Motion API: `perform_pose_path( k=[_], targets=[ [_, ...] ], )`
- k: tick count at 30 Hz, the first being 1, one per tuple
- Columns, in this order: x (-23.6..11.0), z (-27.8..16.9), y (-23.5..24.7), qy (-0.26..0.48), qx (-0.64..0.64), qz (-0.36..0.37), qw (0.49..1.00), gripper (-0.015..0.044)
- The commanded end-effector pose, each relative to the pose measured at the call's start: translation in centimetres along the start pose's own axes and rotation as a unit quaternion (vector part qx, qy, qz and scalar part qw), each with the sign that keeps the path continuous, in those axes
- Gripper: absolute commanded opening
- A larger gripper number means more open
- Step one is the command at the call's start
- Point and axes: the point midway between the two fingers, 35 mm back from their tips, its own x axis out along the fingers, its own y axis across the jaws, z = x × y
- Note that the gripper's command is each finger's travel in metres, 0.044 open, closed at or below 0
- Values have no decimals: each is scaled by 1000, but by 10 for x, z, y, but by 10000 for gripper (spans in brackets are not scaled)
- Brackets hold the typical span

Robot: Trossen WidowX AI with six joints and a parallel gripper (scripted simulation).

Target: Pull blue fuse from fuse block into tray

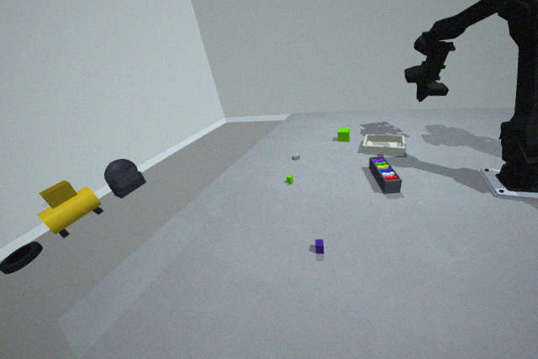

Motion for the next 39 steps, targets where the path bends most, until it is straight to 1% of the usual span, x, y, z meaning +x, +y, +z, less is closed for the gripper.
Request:
perform_pose_path(
  k=[1,8,14,19,25,27,39],
  targets=[
    [3,63,34,-12,6,32,999,66],
    [0,148,103,-23,5,83,996,66],
    [-10,202,178,-16,-1,123,992,66],
    [-24,230,249,2,-8,150,989,66],
    [-43,240,332,34,-19,168,985,66],
    [-45,240,340,37,-20,168,985,66],
    [-41,240,341,37,-20,168,985,66]
  ],
)
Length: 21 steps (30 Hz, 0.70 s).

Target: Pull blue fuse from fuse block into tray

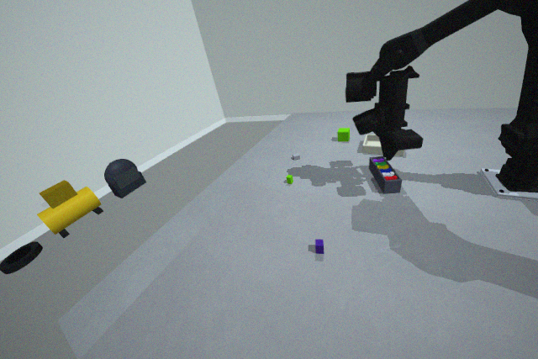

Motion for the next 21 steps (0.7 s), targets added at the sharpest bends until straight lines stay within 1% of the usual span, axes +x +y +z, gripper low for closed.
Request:
perform_pose_path(
  k=[1,21],
  targets=[
    [5,0,1,2,2,-1,1000,66],
    [24,1,-1,2,2,-1,1000,66]
  ],
)
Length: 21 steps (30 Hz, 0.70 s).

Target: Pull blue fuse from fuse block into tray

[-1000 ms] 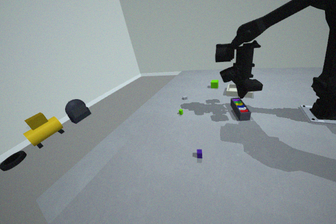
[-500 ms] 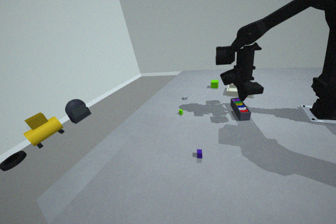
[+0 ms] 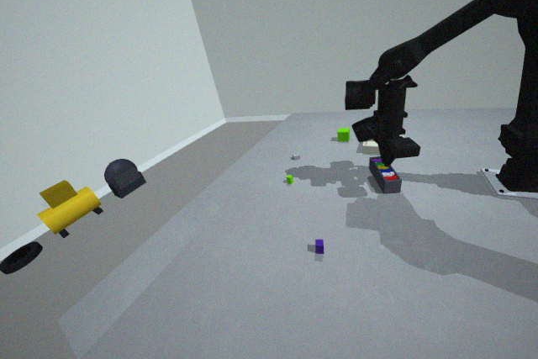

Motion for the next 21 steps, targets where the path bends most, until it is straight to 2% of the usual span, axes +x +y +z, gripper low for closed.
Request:
perform_pose_path(
  k=[1,21],
  targets=[
    [6,-1,-1,3,2,-1,1000,66],
    [12,-2,-1,3,2,-1,1000,66]
  ],
)
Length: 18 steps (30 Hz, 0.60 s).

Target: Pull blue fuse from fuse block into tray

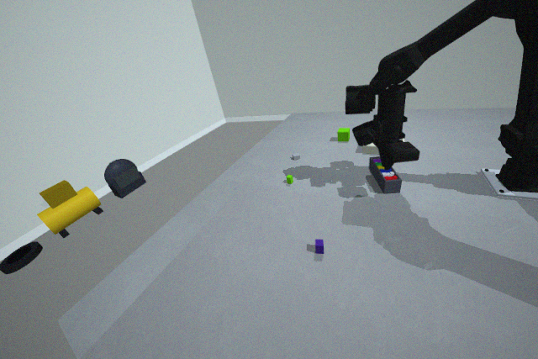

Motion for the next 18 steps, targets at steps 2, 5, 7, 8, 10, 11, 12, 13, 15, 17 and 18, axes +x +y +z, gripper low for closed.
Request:
perform_pose_path(
  k=[2,5,7,8,10,11,12,13,15,17,18],
  targets=[
    [3,0,-1,1,1,-1,1000,66],
    [5,0,-1,1,1,-1,1000,66],
    [7,0,-1,1,1,-1,1000,66],
    [8,0,-1,1,1,-1,1000,66],
    [10,0,-1,1,1,-1,1000,66],
    [10,0,-1,1,1,-1,1000,66],
    [10,0,-1,1,1,-1,1000,66],
    [10,0,-1,1,1,-1,1000,66],
    [10,0,-1,1,1,-1,1000,66],
    [10,0,-1,1,1,-1,1000,66],
    [10,0,-1,1,1,-1,1000,66]
  ],
)
